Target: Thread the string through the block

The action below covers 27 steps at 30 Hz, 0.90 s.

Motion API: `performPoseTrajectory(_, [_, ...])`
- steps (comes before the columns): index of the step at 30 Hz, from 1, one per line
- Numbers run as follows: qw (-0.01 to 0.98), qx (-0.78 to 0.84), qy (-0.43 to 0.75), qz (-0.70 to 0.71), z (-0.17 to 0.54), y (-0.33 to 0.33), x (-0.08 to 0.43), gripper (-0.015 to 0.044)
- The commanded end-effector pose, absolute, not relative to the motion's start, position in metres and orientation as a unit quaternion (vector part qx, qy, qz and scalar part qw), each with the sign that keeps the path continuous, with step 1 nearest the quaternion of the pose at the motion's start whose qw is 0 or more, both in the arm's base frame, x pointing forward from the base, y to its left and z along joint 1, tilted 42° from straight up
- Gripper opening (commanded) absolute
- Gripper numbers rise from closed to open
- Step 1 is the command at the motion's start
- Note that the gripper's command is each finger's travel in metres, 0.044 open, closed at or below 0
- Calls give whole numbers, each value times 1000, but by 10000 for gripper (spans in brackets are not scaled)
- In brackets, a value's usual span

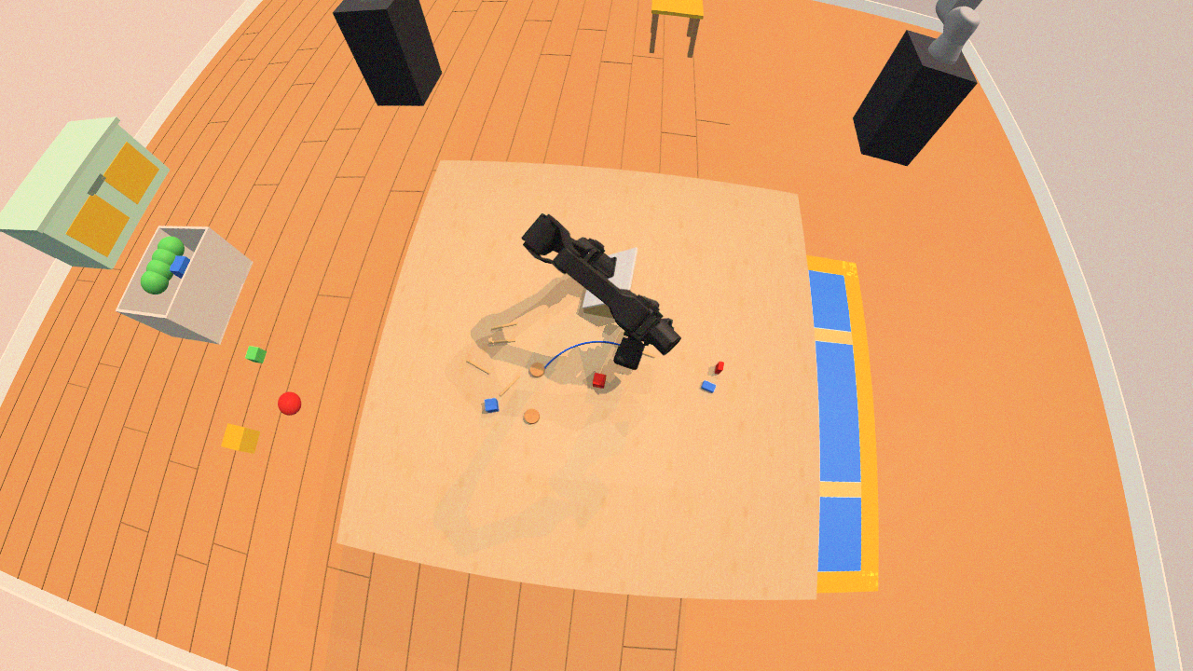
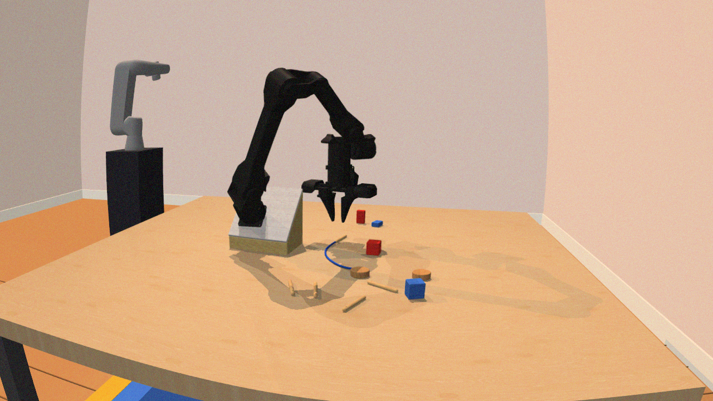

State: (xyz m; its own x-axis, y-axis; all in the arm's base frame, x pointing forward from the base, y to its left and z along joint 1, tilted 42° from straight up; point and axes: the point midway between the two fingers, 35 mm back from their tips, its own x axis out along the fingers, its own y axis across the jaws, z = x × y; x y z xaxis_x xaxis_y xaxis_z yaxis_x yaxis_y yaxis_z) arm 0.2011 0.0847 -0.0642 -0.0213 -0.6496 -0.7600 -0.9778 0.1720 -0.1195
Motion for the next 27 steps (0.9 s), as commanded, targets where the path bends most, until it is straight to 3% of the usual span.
performPoseTrajectory(1, [352, -602, 679, 229, -69, 78, 199, 122])
performPoseTrajectory(27, [351, -603, 679, 228, -101, 49, 197, 122])
